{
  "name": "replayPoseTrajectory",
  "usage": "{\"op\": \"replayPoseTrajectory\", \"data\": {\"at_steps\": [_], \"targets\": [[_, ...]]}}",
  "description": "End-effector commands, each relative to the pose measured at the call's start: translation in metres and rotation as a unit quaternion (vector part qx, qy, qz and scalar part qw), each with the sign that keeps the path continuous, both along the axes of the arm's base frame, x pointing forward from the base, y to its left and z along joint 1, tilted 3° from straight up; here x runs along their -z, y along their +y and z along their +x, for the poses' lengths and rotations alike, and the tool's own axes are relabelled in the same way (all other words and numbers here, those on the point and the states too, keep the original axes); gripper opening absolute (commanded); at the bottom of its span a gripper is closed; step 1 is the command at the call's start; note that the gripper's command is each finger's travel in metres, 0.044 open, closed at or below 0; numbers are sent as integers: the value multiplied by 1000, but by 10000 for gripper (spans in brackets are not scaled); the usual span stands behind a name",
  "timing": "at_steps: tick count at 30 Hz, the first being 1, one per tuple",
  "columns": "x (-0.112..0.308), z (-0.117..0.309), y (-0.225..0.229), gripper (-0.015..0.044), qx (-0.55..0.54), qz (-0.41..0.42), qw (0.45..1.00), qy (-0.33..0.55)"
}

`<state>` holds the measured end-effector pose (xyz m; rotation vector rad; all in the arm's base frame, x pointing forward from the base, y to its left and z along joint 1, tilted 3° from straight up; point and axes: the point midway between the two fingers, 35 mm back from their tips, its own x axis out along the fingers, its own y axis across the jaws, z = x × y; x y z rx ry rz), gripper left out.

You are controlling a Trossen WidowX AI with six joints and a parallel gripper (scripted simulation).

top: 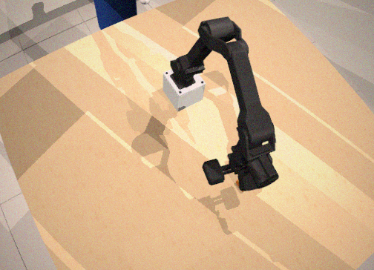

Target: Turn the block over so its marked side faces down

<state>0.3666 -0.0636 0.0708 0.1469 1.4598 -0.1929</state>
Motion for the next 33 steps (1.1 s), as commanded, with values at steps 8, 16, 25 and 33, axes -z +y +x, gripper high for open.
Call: {"op": "replayPoseTrajectory", "data": {"at_steps": [8, 16, 25, 33], "targets": [[45, 28, 78, 440, -116, 40, 992, 23], [71, 27, 80, 440, -116, 40, 992, 23], [86, 26, 81, 440, -116, 40, 992, 23], [99, 27, 81, 440, -116, 40, 992, 23]]}}
